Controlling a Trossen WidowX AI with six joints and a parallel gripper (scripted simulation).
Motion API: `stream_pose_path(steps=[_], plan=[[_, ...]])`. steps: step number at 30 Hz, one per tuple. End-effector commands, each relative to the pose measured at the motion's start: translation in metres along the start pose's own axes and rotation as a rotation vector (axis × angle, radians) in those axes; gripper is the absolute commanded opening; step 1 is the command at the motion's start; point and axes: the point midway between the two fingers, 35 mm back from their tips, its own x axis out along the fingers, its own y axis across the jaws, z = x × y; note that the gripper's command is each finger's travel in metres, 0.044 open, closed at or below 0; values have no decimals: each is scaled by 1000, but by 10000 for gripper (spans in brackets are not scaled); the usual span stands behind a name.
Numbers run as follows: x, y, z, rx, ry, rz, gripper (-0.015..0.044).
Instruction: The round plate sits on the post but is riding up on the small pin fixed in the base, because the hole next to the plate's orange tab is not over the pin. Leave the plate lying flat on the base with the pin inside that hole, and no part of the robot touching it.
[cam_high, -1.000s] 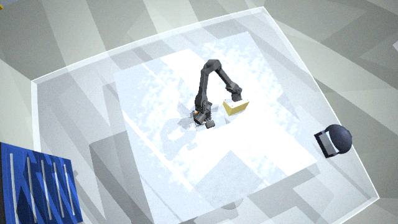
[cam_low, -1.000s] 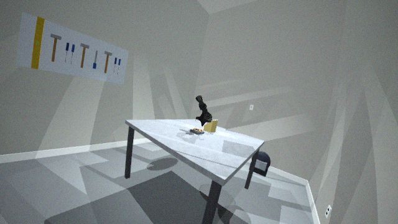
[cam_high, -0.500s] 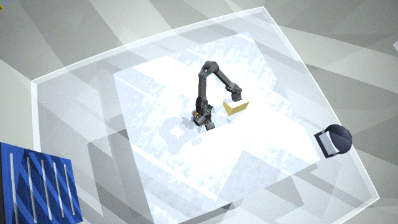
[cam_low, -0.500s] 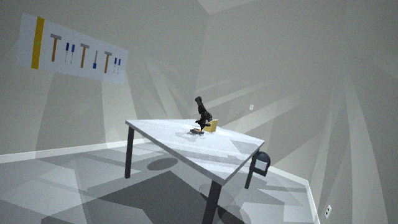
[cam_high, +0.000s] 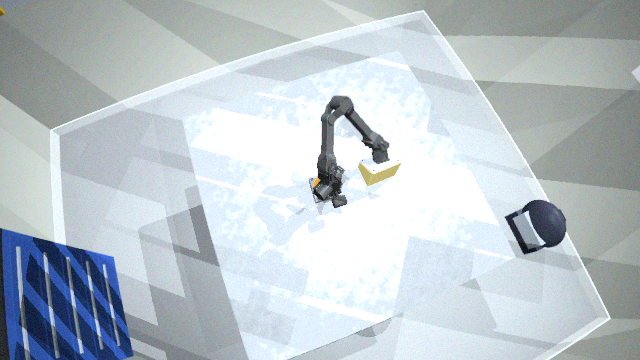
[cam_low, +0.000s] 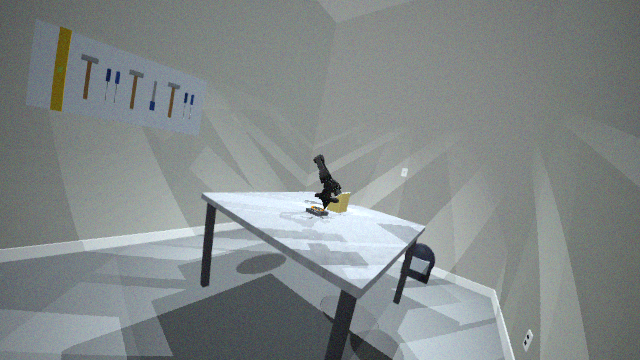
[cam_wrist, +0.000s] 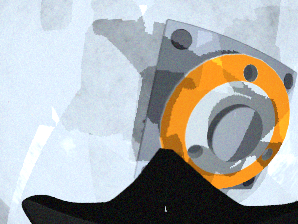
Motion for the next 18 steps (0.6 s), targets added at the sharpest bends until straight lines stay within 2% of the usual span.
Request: stream_pose_path(steps=[1,18], plan=[[2,-2,-9,-8,12,-7,0],[2,-7,-15,-8,12,-7,0]])
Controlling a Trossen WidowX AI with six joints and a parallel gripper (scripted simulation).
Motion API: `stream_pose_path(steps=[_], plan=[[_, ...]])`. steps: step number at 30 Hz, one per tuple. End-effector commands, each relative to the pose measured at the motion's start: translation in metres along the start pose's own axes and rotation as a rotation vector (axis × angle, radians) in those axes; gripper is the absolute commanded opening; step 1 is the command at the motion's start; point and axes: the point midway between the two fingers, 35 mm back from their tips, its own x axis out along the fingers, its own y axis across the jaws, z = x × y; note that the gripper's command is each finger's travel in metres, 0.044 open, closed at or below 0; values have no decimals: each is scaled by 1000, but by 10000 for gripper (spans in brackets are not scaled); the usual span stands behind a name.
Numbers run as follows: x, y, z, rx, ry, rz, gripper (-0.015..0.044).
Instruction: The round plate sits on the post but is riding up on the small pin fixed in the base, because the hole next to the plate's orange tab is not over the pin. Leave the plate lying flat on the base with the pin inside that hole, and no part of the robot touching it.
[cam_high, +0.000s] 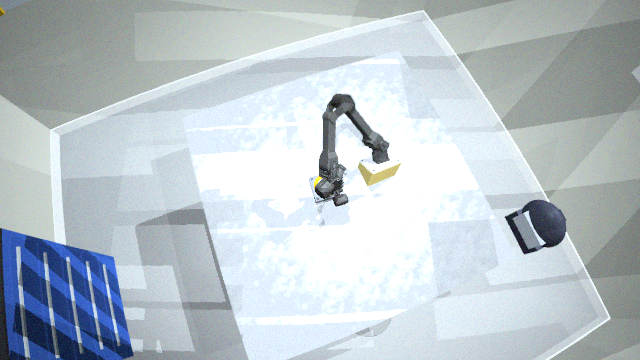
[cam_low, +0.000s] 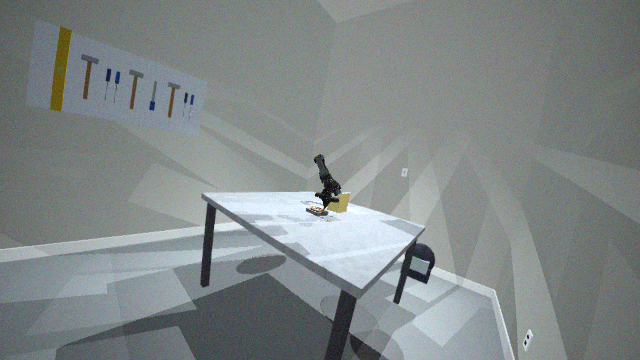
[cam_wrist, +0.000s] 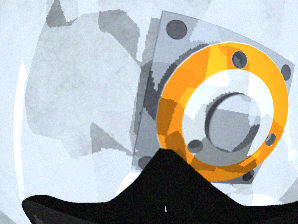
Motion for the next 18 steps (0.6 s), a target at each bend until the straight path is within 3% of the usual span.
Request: stream_pose_path(steps=[1,18], plan=[[3,-3,-8,-9,19,-10,0],[3,-8,-14,-9,19,-10,0]])
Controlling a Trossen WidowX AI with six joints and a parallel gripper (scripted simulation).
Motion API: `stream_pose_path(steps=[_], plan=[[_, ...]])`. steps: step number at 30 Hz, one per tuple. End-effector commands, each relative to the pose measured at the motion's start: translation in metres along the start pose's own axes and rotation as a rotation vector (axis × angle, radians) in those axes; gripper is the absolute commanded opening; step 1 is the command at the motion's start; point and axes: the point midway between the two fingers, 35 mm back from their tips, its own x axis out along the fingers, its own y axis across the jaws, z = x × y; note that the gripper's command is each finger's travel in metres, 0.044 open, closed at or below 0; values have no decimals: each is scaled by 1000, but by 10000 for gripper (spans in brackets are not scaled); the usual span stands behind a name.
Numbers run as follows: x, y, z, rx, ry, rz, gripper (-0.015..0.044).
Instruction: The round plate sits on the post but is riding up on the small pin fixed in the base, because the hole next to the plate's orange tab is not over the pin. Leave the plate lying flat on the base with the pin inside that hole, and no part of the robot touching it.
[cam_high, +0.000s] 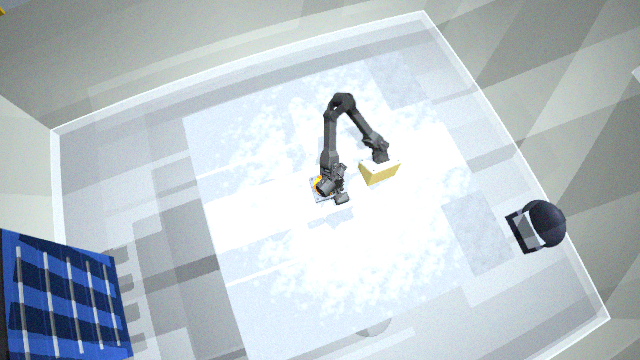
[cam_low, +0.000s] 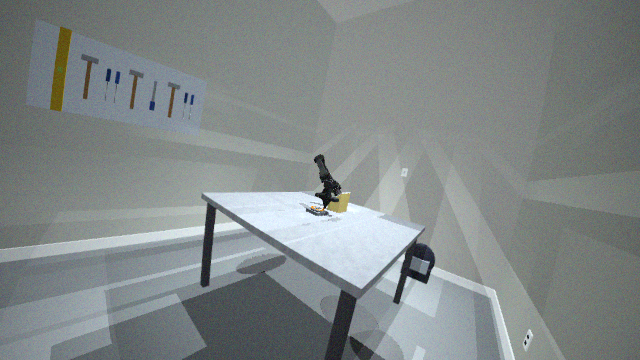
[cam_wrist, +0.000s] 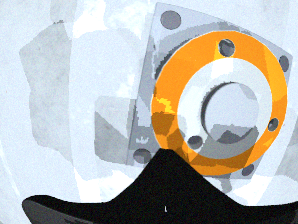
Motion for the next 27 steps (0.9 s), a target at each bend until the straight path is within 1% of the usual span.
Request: stream_pose_path(steps=[1,27], plan=[[3,-4,-8,-12,18,-12,0],[3,-16,-16,-13,18,-12,0]])
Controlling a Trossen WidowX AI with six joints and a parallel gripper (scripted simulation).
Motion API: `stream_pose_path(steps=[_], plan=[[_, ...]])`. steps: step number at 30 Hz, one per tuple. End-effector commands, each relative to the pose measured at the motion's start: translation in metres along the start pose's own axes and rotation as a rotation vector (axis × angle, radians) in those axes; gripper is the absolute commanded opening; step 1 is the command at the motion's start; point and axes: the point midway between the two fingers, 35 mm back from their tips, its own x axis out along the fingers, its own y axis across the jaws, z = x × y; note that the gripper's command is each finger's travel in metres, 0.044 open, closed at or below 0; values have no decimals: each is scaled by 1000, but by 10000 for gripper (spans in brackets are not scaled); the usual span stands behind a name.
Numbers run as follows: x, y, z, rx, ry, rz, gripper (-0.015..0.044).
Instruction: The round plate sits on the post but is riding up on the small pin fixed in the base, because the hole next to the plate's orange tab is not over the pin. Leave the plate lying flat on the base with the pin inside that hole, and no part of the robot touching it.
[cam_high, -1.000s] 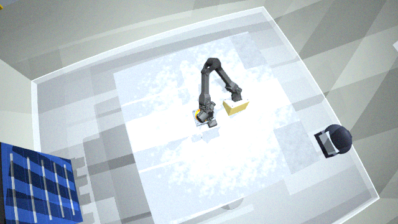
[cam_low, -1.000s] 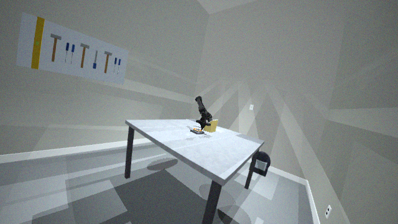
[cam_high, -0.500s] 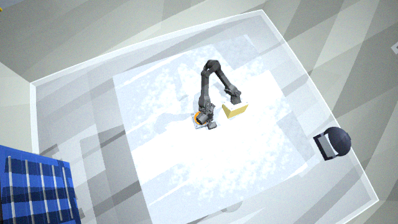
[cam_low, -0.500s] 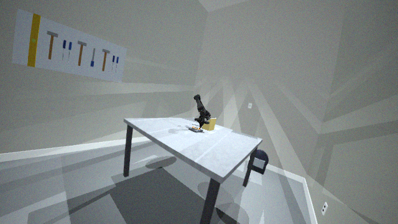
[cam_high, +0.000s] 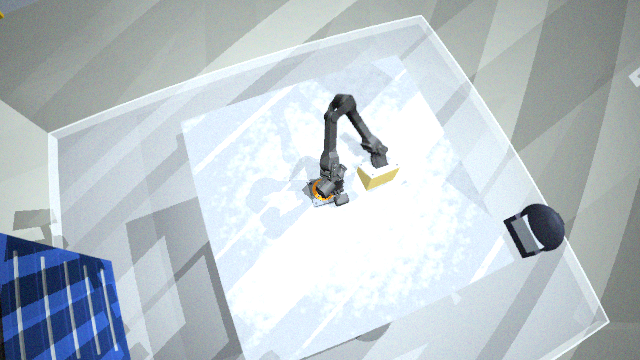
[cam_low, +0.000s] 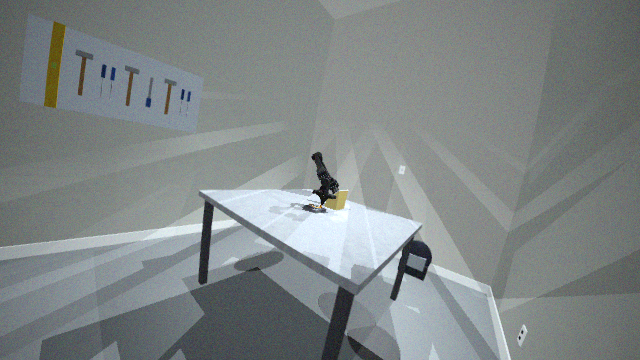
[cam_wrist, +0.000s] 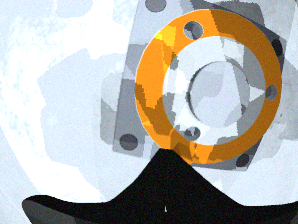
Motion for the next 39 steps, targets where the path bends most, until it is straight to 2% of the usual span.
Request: stream_pose_path(steps=[1,39], plan=[[3,-5,-6,-10,15,-12,0],[2,-38,-10,-10,16,-15,0]])
